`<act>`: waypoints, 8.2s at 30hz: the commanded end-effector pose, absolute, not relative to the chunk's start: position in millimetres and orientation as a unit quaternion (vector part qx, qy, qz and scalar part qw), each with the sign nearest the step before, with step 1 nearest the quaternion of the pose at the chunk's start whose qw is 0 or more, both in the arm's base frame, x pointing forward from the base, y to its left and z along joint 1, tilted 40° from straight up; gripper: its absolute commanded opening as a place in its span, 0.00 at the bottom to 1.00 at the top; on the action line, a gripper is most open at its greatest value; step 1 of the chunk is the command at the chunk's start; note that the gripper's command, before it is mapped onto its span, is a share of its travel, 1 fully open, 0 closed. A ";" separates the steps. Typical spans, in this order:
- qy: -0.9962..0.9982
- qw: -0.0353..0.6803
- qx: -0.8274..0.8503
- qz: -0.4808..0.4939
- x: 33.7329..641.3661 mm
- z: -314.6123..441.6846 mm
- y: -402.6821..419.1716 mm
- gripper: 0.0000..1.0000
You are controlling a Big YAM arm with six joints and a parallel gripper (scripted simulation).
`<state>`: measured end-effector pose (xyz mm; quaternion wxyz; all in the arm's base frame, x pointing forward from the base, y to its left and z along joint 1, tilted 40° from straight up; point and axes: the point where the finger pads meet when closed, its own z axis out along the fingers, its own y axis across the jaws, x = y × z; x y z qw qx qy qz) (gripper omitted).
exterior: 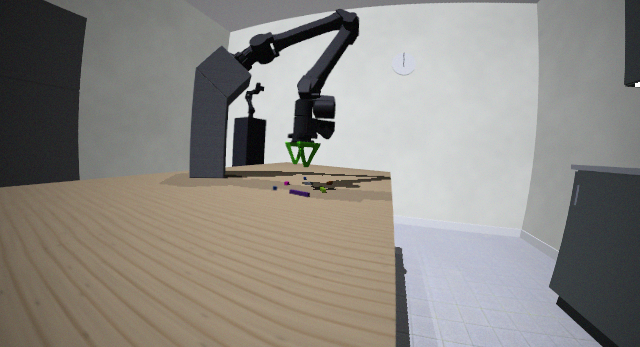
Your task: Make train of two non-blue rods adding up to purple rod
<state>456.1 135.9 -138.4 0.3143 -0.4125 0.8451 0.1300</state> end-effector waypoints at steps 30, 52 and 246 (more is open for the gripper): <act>0.853 0.304 -0.404 0.130 450.1 -143.3 125.0 1.00; 0.705 0.342 -0.619 0.042 468.5 -82.7 208.7 1.00; 0.576 0.339 -0.743 -0.018 411.5 -175.8 167.2 0.24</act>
